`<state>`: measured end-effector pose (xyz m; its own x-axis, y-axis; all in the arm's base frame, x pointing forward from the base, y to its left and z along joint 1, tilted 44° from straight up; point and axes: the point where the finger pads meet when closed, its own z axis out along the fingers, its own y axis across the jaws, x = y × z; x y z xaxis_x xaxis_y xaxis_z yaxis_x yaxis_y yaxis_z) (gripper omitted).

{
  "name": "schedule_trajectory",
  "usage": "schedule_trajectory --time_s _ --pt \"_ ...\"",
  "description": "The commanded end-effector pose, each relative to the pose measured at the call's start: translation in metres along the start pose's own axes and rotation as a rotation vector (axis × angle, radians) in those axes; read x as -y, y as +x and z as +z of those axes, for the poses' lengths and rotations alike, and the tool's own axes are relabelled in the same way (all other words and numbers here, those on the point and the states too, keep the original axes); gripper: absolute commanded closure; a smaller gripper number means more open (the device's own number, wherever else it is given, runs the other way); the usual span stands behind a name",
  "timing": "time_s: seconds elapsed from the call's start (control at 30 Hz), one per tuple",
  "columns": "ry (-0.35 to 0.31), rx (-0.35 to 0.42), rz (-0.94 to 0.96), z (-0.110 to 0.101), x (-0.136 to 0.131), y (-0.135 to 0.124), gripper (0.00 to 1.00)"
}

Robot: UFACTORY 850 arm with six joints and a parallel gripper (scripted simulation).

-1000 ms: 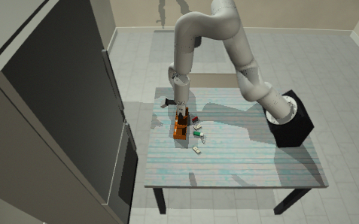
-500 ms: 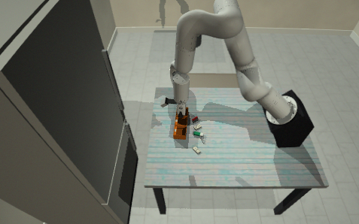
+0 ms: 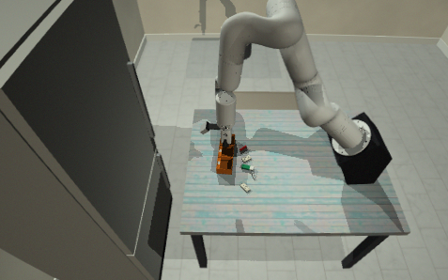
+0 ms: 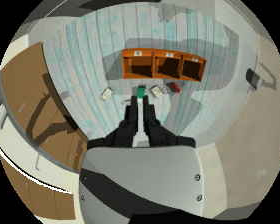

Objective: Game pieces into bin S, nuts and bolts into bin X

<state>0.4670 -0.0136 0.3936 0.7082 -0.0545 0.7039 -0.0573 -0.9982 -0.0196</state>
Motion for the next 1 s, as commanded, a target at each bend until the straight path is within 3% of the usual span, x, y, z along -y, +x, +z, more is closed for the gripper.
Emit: schedule_trajectory --time_s 0.0,0.1,0.13,0.47,0.7,0.9,0.97 --pt "0.048 0.008 -0.001 0.000 0.000 0.001 0.93" --pt "0.048 0.008 -0.001 0.000 0.000 0.001 0.93" --pt "0.048 0.007 -0.051 0.006 -0.003 -0.004 0.59" --pt "0.019 0.003 -0.386 0.065 -0.030 -0.056 0.59" --pt "0.046 -0.004 -0.570 0.095 -0.044 -0.082 0.59" --pt "0.049 -0.006 -0.580 0.131 -0.061 -0.113 0.59" --pt "0.049 -0.006 -0.580 0.133 -0.064 -0.118 0.59"
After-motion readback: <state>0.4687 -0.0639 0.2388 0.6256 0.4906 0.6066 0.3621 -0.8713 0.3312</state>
